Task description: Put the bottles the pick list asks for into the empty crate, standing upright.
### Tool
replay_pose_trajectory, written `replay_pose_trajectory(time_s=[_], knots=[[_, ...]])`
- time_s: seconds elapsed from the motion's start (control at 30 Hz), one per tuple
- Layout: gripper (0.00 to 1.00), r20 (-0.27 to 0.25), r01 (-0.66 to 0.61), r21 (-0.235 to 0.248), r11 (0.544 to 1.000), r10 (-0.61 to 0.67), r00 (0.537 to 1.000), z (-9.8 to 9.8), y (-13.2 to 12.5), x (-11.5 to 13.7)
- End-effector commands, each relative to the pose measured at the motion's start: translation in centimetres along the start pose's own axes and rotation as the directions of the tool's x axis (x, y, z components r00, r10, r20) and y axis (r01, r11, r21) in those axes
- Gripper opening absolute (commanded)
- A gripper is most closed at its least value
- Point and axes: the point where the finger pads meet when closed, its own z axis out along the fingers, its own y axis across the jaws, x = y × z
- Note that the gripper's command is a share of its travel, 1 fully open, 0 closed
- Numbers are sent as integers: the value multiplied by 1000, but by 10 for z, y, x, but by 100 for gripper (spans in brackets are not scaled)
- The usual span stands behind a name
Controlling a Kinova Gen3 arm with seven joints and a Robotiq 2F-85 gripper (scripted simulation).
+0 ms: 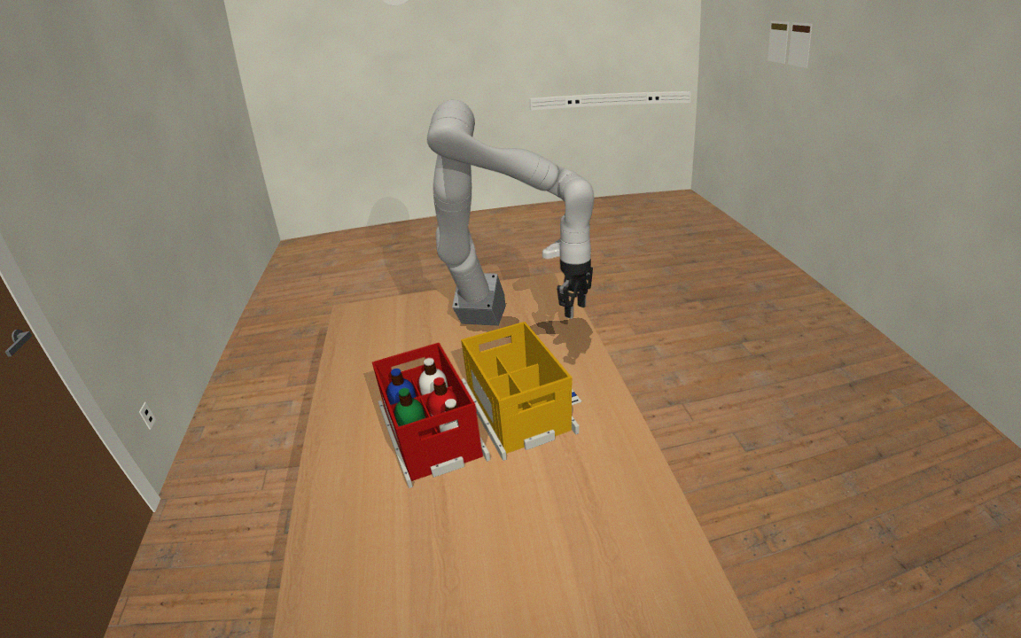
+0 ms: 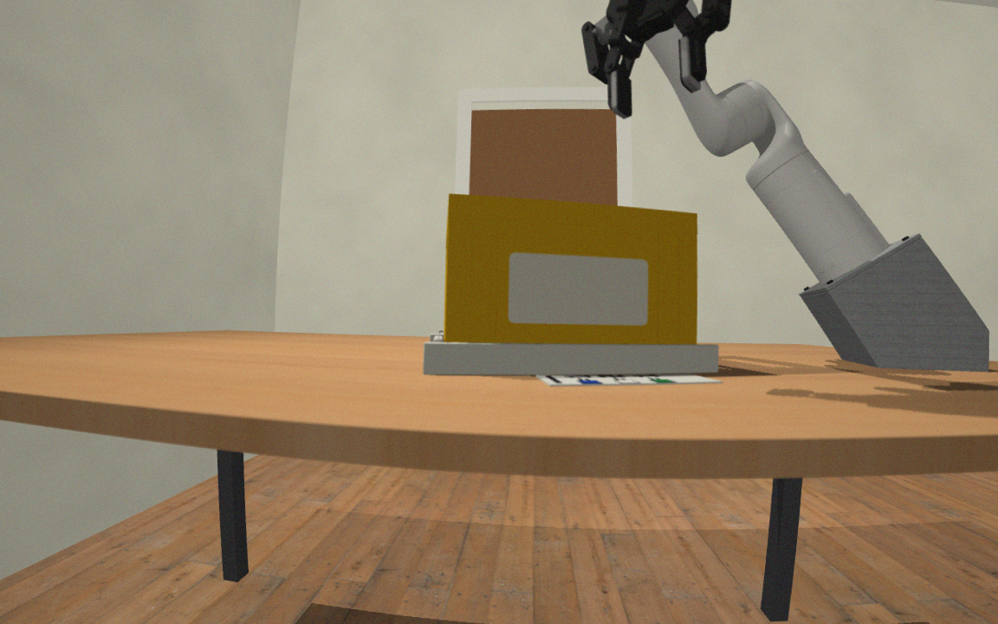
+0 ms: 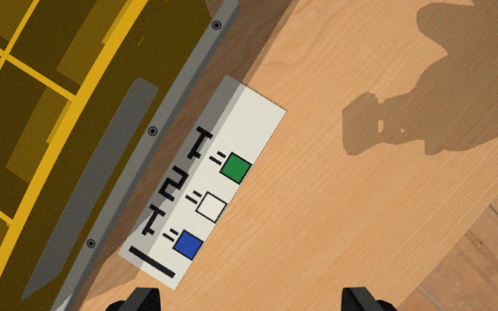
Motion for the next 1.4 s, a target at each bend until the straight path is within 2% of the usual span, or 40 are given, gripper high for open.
replay_pose_trajectory(time_s=[0.0,0.07,0.13,0.27,0.43,0.63,0.7,1.0,1.03,1.37], knots=[[67,-4,132,-8,991,-132,991,0,0,0],[67,-3,198,-8,980,-198,980,0,0,0],[67,-3,198,-8,980,-198,980,0,0,0],[67,-2,326,-9,945,-326,945,0,0,0],[67,-1,478,-9,878,-479,878,0,0,0],[67,1,643,-9,765,-643,766,0,0,0],[67,1,643,-9,765,-643,766,0,0,0],[67,4,841,-8,541,-841,541,0,0,0],[67,4,848,-8,530,-848,530,0,0,0],[67,4,848,-8,530,-848,530,0,0,0]])
